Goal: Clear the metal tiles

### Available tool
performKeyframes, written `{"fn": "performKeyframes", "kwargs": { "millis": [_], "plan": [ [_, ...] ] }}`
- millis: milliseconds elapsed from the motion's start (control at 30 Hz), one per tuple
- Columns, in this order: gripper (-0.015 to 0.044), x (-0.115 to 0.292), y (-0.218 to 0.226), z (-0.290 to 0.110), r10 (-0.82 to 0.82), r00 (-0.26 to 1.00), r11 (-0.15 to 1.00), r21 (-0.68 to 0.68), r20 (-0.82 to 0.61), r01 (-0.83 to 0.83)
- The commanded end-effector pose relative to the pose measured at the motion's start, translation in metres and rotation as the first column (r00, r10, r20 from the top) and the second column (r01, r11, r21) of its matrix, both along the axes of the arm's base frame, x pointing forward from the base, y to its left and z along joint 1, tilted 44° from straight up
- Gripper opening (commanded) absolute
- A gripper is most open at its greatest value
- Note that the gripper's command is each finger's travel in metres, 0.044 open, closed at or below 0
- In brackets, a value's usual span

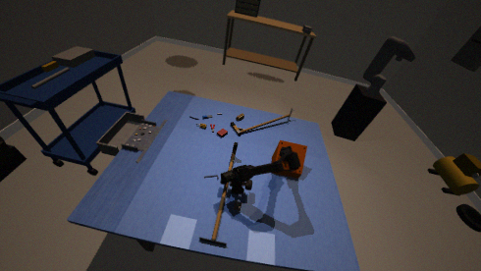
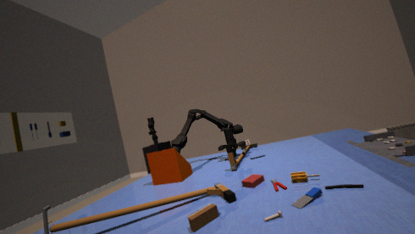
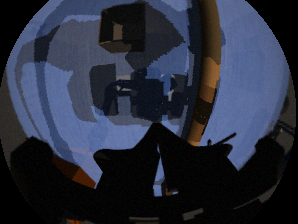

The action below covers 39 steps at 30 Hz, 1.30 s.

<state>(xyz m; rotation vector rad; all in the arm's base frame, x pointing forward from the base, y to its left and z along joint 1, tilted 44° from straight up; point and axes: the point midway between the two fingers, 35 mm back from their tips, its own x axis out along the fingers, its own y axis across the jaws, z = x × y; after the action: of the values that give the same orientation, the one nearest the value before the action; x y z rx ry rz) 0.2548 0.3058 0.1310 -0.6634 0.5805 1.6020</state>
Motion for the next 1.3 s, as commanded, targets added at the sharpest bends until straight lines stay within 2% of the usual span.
{"fn": "performKeyframes", "kwargs": {
  "millis": [0,1267],
  "plan": [
    [0.0000,0.005,0.001,0.001,-0.001,1.000,1.000,-0.001,0.004,0.001],
    [0.0000,0.042,0.009,0.005,-0.001,1.000,1.000,-0.003,0.006,0.001]
  ]
}}
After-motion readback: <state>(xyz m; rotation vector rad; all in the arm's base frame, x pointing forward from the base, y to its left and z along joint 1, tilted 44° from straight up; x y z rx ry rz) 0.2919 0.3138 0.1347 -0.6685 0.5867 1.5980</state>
